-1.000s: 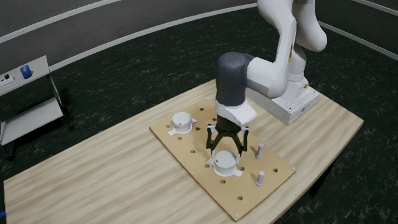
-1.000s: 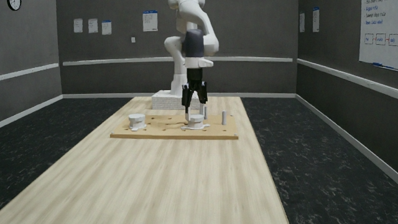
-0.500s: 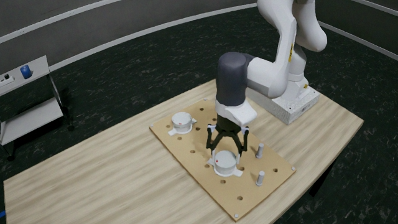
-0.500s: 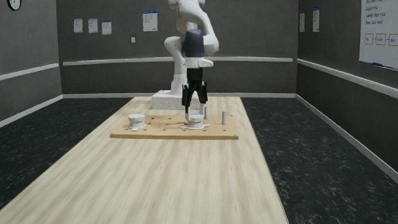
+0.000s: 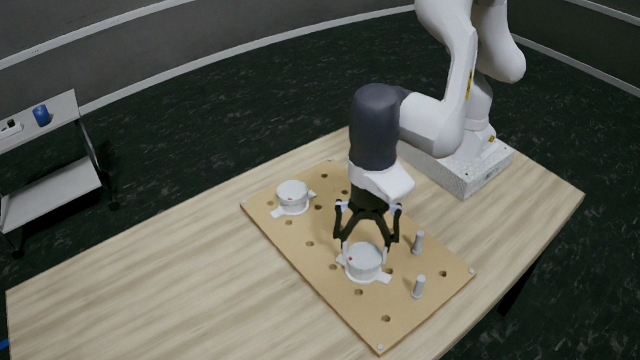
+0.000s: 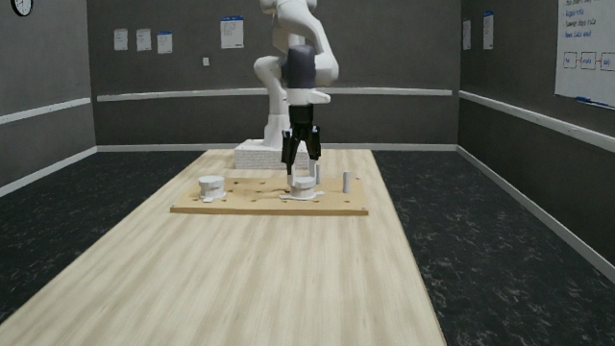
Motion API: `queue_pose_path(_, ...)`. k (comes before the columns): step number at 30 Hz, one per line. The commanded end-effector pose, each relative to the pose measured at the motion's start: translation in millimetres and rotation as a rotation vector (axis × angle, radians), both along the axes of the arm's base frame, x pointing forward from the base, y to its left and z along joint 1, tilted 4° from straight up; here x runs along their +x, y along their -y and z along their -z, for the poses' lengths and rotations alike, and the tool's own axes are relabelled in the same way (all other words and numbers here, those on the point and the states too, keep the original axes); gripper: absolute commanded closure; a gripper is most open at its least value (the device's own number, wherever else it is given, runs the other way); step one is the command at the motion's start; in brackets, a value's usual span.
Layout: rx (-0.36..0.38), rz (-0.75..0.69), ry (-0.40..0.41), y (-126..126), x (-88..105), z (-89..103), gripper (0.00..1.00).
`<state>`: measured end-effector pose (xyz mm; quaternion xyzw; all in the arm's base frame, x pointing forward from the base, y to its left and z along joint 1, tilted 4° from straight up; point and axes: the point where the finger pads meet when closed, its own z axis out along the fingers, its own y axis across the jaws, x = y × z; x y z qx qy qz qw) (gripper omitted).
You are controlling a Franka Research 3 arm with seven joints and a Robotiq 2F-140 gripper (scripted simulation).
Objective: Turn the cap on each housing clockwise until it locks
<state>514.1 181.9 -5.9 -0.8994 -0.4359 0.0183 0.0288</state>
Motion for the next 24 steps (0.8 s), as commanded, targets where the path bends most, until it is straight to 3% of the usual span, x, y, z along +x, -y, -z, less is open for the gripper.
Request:
queue_pose_path(1, 0.000, 0.004, -0.004, -4.1, -4.8, 1.3, 0.90)
queue_pose_path(24, 0.000, 0.004, -0.004, -15.8, -19.4, -0.1, 0.90)
